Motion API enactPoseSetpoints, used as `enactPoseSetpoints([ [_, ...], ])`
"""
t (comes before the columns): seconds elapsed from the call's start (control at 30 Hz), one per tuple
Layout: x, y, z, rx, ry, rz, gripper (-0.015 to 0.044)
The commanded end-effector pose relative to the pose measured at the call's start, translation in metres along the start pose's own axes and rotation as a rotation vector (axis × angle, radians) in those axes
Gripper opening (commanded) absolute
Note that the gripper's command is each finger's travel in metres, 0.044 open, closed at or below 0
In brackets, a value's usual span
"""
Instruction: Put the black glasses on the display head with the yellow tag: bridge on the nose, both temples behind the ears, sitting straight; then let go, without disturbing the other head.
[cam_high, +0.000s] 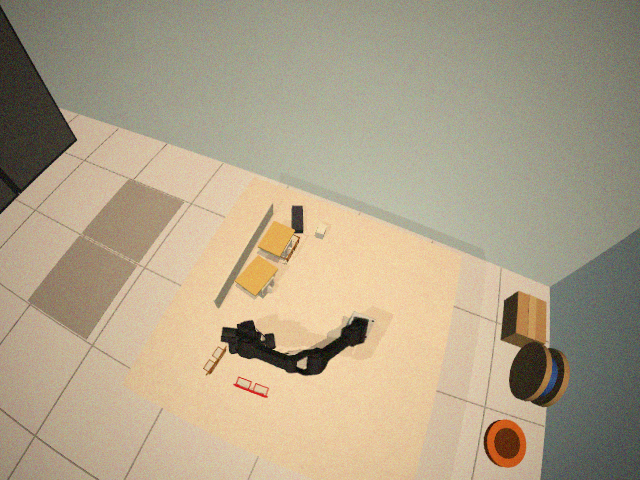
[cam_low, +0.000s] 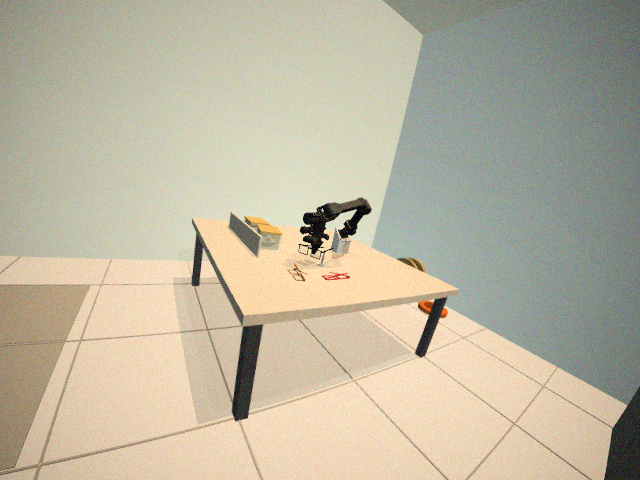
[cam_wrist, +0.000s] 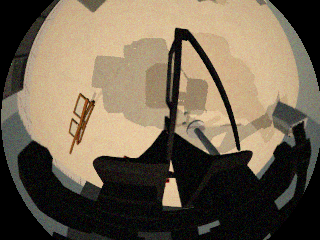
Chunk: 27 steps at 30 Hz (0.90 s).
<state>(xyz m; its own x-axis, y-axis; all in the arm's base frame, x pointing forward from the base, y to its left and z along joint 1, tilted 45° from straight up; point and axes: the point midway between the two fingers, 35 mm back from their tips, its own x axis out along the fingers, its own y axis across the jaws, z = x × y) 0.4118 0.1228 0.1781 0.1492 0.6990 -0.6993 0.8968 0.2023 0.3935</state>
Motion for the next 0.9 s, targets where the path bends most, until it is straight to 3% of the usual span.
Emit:
enactPoseSetpoints([
  [0.0,-0.022,0.002,0.000,-0.006,-0.006,0.012,0.0000],
  [0.2,-0.051,0.001,-0.003,-0.006,-0.006,0.011,0.0000],
  [0.43,-0.052,-0.002,-0.006,-0.049,-0.007,0.011,0.0000],
  [0.87,-0.054,-0.035,-0.043,-0.510,-0.008,0.008,0.0000],
])
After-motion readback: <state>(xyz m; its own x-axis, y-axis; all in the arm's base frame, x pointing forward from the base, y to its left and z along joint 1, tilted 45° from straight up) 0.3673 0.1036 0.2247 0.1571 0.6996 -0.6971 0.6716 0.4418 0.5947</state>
